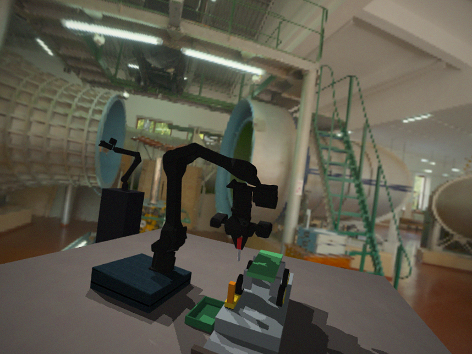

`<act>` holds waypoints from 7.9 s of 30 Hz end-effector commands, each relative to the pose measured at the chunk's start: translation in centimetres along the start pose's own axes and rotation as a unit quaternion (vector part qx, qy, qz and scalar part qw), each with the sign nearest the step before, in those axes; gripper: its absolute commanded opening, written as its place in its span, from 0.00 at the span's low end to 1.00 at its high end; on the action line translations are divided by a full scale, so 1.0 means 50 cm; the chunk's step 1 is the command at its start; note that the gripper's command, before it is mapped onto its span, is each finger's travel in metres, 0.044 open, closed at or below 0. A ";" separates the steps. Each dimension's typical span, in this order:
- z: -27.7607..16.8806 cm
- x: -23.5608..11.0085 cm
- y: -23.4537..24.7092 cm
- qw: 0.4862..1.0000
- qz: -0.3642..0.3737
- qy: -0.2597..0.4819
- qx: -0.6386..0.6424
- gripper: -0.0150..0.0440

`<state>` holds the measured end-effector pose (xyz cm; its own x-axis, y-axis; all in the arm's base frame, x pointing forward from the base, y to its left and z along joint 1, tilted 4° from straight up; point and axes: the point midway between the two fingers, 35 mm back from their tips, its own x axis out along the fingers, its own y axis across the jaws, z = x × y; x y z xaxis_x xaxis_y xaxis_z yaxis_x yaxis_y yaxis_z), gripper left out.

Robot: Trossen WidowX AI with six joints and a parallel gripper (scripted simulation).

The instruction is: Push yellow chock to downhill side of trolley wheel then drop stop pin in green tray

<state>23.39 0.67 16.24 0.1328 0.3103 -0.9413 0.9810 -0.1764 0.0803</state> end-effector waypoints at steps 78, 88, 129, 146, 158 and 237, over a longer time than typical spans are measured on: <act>0.278 -0.039 -0.010 0.843 0.058 -0.093 0.526 0.25; 0.274 -0.039 -0.009 0.754 0.088 -0.105 0.643 0.25; 0.351 0.083 -0.044 0.697 0.164 -0.167 0.678 0.25; 0.367 0.109 -0.044 0.697 0.164 -0.167 0.678 0.58; 0.353 0.121 -0.045 0.697 0.164 -0.166 0.678 0.58; 0.270 0.082 -0.051 0.697 0.163 -0.165 0.678 1.00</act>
<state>19.52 -10.07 6.61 0.0462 -0.1352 -0.9897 -0.1581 -0.9793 0.1264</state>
